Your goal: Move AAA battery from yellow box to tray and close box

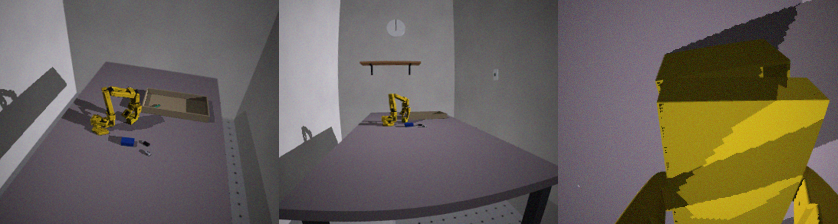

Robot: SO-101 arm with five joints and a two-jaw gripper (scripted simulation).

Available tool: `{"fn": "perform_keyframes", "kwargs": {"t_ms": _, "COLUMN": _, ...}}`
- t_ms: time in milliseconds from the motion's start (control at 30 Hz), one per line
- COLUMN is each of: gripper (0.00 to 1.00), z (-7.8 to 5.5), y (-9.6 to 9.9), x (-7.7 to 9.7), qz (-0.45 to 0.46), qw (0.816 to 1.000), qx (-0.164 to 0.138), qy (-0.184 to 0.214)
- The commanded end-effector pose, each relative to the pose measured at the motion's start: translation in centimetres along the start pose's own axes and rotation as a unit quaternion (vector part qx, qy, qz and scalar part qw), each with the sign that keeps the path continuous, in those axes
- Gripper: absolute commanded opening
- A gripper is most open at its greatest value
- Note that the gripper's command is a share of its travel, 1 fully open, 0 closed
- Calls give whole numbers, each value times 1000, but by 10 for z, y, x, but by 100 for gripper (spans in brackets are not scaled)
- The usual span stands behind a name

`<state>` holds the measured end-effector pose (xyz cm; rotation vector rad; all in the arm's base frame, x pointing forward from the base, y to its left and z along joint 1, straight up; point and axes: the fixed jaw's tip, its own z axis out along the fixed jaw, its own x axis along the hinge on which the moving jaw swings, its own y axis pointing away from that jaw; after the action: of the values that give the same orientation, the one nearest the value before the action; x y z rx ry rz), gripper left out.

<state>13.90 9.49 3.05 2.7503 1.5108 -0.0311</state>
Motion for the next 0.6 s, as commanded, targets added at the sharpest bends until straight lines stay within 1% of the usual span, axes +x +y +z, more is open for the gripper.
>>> {"fn": "perform_keyframes", "kwargs": {"t_ms": 0, "gripper": 21, "z": 0, "y": 0, "x": 4, "qz": -8, "qw": 1000, "qx": -3, "qy": 10}}
{"fn": "perform_keyframes", "kwargs": {"t_ms": 567, "gripper": 21, "z": 2, "y": 0, "x": 4, "qz": -8, "qw": 1000, "qx": -3, "qy": 10}}
